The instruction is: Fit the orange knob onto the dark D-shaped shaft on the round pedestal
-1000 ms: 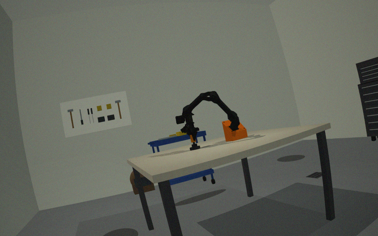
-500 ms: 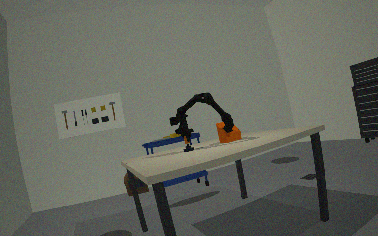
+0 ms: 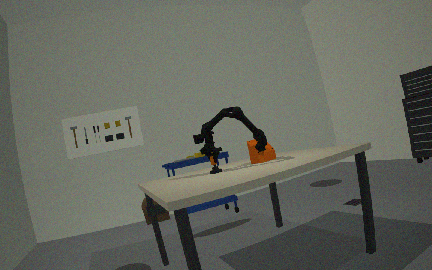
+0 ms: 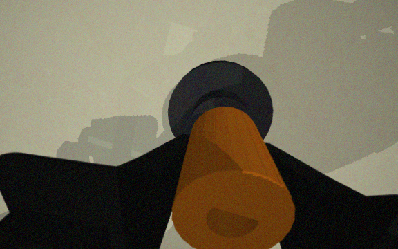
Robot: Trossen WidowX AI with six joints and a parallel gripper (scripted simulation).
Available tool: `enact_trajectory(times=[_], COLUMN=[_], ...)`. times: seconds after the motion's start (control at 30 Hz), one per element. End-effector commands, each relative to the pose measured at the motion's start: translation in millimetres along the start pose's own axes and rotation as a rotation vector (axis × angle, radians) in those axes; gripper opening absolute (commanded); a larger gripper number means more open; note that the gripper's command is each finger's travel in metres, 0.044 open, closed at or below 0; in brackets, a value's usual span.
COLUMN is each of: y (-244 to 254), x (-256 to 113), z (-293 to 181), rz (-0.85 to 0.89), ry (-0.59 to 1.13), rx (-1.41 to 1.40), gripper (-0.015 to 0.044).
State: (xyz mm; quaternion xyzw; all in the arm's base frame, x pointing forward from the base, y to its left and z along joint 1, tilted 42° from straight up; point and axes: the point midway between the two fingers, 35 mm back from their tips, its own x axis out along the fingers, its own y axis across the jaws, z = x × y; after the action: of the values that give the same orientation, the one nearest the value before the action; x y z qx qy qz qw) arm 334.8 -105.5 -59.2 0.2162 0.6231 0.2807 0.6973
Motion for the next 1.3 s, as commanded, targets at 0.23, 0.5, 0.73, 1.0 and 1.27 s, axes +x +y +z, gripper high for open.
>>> enact_trajectory(times=[0.23,0.5,0.73,1.0,1.27], y=[1.9,1.2,1.2,-0.6,-0.2], x=[0.6,-1.6,-4.3,-1.3,0.2], z=[-3.0,-2.8,-2.3,0.8,0.4], rz=[0.000,0.000,0.000,0.000,0.000], ry=[-0.001,-0.001,-0.001,-0.001,-0.001], rx=[-0.005,-0.005,-0.060,-0.215,-0.215], gripper=[0.0000,0.0000,0.0000,0.0000,0.0000])
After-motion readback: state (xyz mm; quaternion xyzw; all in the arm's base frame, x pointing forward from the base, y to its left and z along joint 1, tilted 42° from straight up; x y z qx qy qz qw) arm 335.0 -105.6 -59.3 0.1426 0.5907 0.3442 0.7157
